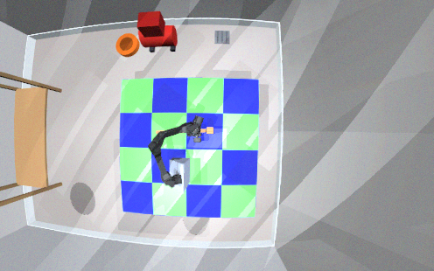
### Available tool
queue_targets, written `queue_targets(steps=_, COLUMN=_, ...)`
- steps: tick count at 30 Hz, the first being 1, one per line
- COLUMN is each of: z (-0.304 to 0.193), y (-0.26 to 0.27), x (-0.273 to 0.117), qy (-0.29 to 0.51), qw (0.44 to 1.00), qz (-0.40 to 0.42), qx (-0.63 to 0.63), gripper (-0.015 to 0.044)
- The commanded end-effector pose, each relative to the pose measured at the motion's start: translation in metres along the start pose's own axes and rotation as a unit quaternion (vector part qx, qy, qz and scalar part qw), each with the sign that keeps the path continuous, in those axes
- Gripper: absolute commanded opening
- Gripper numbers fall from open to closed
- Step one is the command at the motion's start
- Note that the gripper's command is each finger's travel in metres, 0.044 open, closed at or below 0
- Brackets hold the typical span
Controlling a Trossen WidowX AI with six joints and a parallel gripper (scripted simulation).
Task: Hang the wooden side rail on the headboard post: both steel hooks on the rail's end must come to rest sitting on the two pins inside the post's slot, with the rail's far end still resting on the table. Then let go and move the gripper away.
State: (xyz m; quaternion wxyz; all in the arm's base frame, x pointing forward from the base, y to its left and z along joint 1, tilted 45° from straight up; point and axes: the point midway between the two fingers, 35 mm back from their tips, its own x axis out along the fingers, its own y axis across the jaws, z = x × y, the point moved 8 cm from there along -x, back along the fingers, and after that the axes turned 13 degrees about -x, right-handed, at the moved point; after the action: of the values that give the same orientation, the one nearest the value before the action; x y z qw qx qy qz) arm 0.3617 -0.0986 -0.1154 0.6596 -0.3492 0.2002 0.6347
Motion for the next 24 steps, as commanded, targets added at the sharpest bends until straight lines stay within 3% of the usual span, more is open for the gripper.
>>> queue_targets(steps=1, z=-0.0047, y=-0.0008, x=-0.0059, qy=0.005, qw=1.0, qz=-0.007, qx=0.001, gripper=0.0)
queue_targets(steps=24, z=-0.0066, y=0.0002, x=-0.0059, qy=0.005, qw=1.0, qz=-0.007, qx=0.001, gripper=0.0)
